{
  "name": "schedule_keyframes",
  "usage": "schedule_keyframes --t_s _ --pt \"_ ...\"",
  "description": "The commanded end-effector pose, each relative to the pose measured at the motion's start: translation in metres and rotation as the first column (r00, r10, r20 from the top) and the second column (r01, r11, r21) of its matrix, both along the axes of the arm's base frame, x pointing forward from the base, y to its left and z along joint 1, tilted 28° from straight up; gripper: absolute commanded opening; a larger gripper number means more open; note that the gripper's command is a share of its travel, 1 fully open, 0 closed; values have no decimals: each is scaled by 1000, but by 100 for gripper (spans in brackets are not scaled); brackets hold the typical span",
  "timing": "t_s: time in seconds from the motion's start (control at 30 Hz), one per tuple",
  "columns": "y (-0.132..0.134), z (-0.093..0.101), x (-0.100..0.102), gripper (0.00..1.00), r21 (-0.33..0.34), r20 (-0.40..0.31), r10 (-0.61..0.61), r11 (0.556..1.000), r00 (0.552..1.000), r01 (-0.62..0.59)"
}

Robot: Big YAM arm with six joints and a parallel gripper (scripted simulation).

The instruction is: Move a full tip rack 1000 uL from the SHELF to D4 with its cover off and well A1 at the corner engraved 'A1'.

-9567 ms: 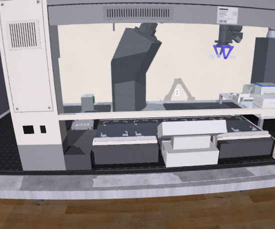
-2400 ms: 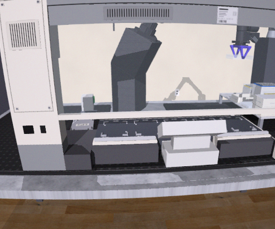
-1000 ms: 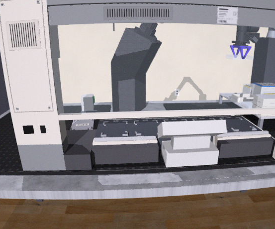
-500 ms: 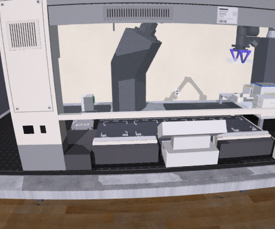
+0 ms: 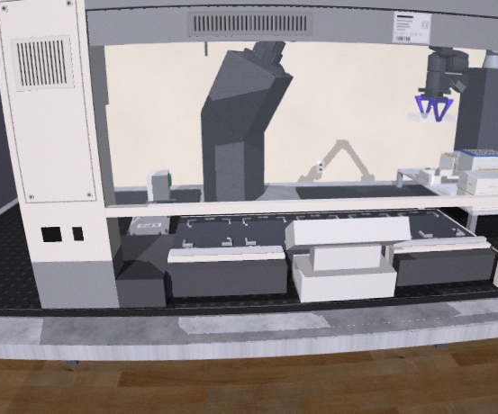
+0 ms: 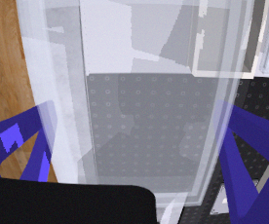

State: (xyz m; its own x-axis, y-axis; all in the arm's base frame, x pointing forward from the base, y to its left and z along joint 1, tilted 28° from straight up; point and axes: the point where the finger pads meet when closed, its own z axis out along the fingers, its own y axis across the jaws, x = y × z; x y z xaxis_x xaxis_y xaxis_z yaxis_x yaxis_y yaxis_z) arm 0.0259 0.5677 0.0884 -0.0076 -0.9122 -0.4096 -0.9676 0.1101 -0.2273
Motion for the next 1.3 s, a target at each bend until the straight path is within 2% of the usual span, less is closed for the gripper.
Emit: schedule_keyframes --t_s 0.0,0.1,0.17,0.3,0.33,0.4,0.6,0.67,0.77,0.87,0.9,0.97,1.17,1.2,1.27 --pt "21 13 8 0 52 0 -3 999 1000 3" --pt "26 24 9 0 79 0 -3 997 1000 3" --pt "27 9 10 0 58 0 -3 998 1000 3" --pt "28 5 11 0 55 0 -3 998 1000 3" --pt "14 7 12 0 54 -2 -7 999 1000 7" --pt "20 -9 13 0 33 1 -3 999 1000 3" --pt "34 -8 15 0 56 1 -3 998 1000 3" --pt "36 0 16 0 76 0 -3 997 1000 3" --pt "37 -16 18 0 55 0 -3 998 1000 3" --pt "38 -18 18 0 55 0 -3 999 1000 3" --pt "25 -16 19 0 52 -1 -7 999 1000 7" --pt "30 -32 19 0 31 1 -3 1000 1000 3" --pt "43 -33 22 0 51 1 -3 999 1000 3" --pt "45 -25 22 0 67 1 -3 998 1000 3" --pt "47 -25 23 0 72 1 -3 997 1000 3"
